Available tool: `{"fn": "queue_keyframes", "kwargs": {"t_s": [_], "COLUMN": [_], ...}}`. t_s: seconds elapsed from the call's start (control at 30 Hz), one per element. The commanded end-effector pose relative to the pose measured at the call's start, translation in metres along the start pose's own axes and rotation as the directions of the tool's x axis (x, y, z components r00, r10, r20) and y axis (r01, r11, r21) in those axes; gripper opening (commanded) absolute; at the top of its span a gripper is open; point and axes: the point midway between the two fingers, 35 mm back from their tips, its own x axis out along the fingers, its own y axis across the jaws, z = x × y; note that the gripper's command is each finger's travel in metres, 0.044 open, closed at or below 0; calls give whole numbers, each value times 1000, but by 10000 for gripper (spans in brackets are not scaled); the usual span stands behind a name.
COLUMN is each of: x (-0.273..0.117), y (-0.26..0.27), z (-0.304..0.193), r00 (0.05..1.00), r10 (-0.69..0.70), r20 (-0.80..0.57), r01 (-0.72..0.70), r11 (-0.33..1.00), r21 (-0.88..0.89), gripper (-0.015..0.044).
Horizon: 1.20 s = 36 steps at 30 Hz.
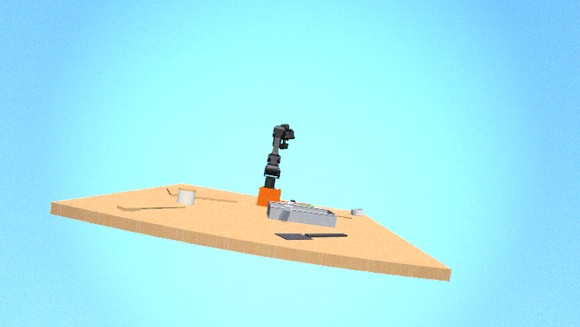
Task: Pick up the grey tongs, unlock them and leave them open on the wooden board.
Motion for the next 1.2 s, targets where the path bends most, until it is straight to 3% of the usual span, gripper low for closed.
{"fn": "queue_keyframes", "kwargs": {"t_s": [0.0, 0.17, 0.9, 1.17], "x": [-1, -12, -126, -199], "y": [1, 24, 164, 224], "z": [0, 2, 42, 69], "r00": [1000, 998, 884, 752], "r10": [3, 66, 467, 658], "r20": [-1, -10, 24, 46], "r01": [-3, -65, -460, -637], "r11": [1000, 998, 858, 706], "r21": [1, 23, 229, 310], "gripper": [374, 260, 260, 260]}}
